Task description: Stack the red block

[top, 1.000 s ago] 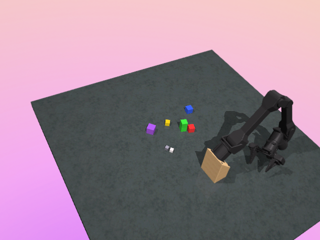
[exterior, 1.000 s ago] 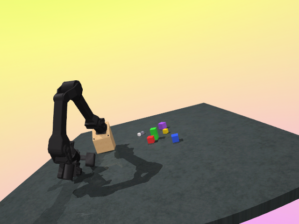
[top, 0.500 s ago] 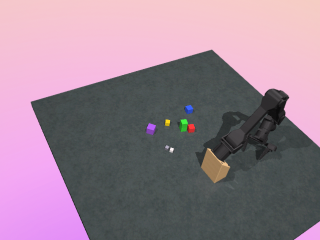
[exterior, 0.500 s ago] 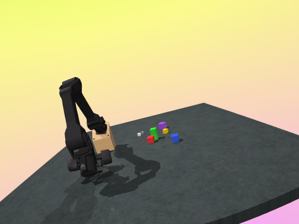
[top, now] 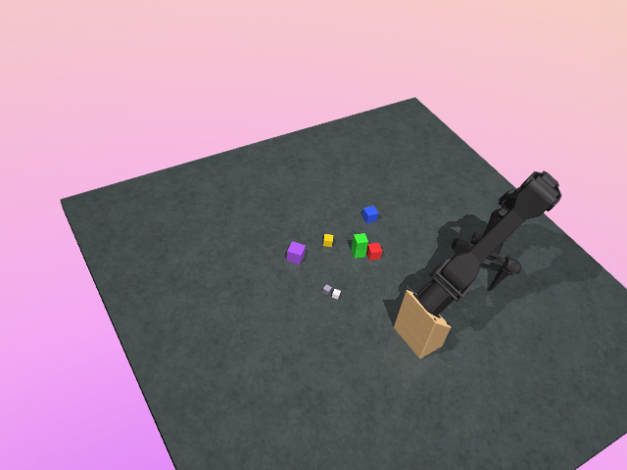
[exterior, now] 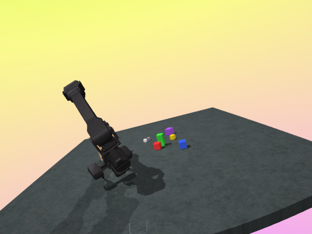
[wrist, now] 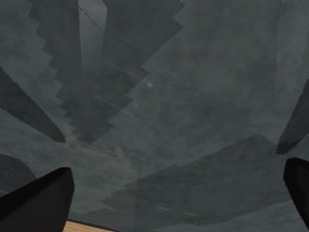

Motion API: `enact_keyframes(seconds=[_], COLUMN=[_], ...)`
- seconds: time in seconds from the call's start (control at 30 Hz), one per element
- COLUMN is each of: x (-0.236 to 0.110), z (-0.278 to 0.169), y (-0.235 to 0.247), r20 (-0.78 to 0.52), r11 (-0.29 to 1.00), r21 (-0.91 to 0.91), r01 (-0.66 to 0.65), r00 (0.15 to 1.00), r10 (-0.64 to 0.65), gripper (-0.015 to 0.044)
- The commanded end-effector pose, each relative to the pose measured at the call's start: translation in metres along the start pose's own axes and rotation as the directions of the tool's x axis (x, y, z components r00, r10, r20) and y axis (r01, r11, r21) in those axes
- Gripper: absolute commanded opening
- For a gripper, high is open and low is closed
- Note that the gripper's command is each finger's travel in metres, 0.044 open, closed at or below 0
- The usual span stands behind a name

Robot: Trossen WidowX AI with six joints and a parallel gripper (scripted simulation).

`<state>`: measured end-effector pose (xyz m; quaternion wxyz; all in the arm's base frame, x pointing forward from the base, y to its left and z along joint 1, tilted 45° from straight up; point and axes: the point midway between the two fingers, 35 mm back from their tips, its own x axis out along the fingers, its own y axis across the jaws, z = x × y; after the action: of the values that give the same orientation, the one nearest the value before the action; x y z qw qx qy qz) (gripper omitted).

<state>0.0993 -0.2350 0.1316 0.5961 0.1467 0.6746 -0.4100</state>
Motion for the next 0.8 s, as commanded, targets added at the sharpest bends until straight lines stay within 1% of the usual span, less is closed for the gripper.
enact_keyframes(seconds=[0.0, 0.33, 0.53, 0.77], x=[-0.003, -0.009, -0.011, -0.015], z=[0.005, 0.008, 0.007, 0.005], y=[0.02, 0.071, 0.098, 0.135], r20=[0.021, 0.057, 0.083, 0.149], r11=[0.992, 0.891, 0.77, 0.569], r21=[-0.129, -0.453, -0.631, -0.807], r01=[0.011, 0.045, 0.092, 0.16], r00=[1.0, 0.998, 0.995, 0.987], r10=[-0.009, -0.021, -0.051, -0.066], gripper=[0.044, 0.044, 0.044, 0.044])
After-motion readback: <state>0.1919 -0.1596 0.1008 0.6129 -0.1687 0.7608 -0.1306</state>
